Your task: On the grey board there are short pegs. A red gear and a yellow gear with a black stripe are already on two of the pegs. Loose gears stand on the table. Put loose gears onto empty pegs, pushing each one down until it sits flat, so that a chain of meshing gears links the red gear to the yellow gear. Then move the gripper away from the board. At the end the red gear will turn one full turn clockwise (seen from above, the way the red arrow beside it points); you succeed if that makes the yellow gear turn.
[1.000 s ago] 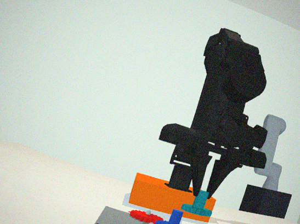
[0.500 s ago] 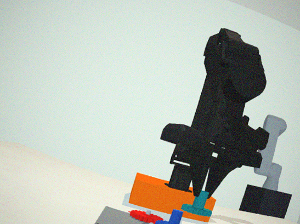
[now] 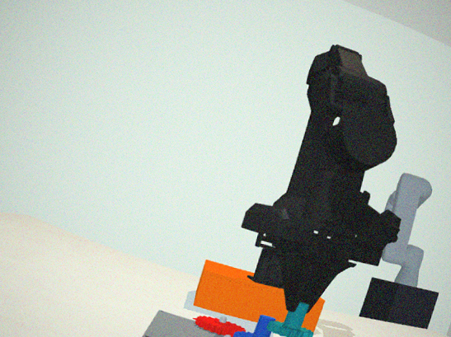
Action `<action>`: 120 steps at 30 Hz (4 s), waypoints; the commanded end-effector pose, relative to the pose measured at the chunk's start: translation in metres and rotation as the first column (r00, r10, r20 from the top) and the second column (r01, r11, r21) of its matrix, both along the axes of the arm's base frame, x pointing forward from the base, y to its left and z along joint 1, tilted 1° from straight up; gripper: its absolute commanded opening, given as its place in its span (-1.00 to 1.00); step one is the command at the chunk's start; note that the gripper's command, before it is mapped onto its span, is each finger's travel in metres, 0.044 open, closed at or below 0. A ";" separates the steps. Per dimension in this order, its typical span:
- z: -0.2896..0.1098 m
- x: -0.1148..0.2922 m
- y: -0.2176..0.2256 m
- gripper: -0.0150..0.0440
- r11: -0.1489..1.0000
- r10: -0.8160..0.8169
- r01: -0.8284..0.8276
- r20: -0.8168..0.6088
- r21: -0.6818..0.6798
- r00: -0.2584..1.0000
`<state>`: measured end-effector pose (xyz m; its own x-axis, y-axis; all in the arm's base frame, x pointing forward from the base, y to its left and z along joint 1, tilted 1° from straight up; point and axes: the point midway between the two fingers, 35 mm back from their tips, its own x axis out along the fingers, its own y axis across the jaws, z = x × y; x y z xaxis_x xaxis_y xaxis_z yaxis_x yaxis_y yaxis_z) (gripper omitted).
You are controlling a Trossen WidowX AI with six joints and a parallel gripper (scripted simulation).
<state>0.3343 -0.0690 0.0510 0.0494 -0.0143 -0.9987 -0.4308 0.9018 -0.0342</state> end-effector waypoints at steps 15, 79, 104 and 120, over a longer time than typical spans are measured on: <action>-0.026 0.001 0.001 -0.49 0.970 -0.241 0.241 -0.001 0.016 0.971; 0.012 0.000 0.001 0.07 0.986 -0.167 0.167 -0.002 0.011 0.986; 0.060 -0.007 0.002 1.00 0.986 -0.167 0.167 -0.002 0.011 0.986; 0.060 -0.007 0.002 1.00 0.986 -0.167 0.167 -0.002 0.011 0.986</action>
<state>0.3278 -0.0671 0.1108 0.0477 -0.0113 -0.9988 -0.2742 0.9614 -0.0239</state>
